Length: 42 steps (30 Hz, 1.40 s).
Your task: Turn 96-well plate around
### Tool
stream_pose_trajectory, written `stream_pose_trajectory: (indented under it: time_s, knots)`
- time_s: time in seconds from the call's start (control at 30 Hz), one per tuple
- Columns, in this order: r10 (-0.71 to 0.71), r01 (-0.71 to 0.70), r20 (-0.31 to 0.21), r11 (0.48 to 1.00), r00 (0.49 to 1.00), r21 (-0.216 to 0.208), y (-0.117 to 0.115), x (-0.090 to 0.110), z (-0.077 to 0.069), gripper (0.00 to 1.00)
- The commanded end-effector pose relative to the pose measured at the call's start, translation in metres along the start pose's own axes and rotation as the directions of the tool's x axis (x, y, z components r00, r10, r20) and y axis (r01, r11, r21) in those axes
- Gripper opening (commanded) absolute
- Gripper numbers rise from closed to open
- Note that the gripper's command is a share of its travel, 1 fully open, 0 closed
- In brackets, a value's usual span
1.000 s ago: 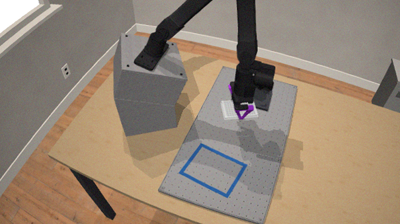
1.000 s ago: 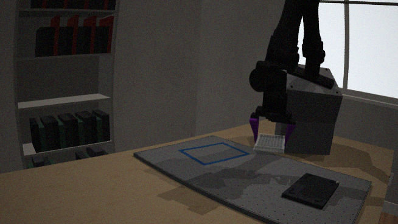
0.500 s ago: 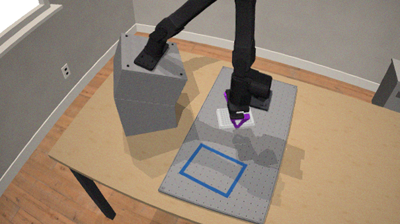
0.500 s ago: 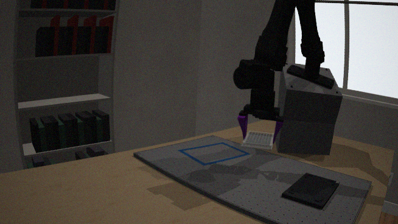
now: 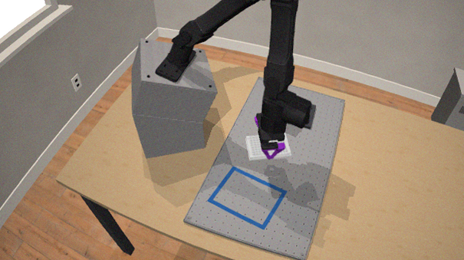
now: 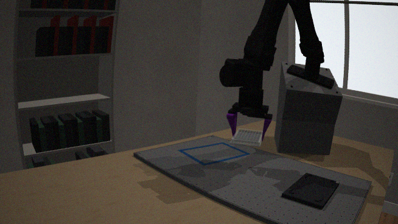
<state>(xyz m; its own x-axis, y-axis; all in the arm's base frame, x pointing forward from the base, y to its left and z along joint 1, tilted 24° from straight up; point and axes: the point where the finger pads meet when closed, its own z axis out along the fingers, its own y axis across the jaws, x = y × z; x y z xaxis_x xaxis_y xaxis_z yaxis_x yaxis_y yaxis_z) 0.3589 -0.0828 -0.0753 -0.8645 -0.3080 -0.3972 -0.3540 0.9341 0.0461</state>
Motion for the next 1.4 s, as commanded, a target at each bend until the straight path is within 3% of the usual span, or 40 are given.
stream_pose_trajectory:
  time_s: [0.0,1.37]
  knots:
    - [-0.020,0.020,0.015,1.000,1.000,0.006,-0.011,0.002,-0.004,0.00]
    - [-0.020,0.020,0.013,1.000,1.000,0.009,-0.110,0.067,-0.001,0.00]
